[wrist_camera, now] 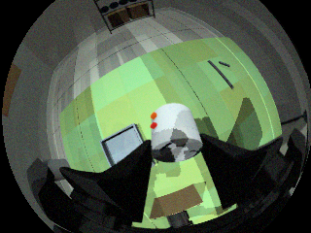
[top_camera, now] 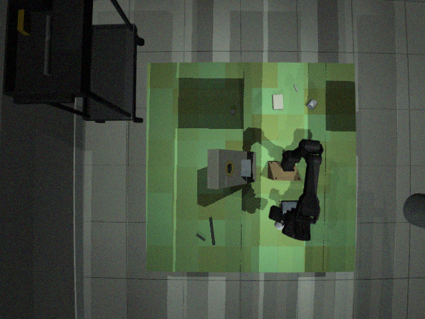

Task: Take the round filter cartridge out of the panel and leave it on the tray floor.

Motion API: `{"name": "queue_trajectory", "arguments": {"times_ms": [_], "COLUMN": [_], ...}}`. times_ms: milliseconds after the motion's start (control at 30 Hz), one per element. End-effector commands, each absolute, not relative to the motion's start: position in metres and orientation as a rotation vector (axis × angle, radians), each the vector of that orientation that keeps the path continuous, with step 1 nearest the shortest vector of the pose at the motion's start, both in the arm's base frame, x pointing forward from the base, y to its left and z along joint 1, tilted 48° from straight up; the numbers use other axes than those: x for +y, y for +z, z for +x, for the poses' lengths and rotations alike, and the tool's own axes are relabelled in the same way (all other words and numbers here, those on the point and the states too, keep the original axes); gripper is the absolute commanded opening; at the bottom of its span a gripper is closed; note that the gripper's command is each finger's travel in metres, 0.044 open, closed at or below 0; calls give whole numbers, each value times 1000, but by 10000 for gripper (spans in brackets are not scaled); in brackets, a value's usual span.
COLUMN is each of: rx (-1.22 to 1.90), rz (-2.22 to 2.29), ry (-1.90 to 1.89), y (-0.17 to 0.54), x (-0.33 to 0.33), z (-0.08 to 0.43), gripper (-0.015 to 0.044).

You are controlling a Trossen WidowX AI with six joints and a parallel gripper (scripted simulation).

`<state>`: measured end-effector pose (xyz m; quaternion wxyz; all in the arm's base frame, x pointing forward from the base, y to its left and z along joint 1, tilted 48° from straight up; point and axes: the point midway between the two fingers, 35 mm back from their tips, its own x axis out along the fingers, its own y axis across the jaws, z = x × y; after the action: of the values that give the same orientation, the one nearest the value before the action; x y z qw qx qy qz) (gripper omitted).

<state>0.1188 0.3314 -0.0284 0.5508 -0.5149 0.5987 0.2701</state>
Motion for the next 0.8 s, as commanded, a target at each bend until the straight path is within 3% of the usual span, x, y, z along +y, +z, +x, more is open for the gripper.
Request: {"name": "queue_trajectory", "arguments": {"times_ms": [0, 767], "rx": [1429, 1493], "rz": [-1251, -1387], "ry": [722, 1172], "y": [-45, -116], "x": [328, 270], "z": [95, -20], "gripper": [0, 0]}}
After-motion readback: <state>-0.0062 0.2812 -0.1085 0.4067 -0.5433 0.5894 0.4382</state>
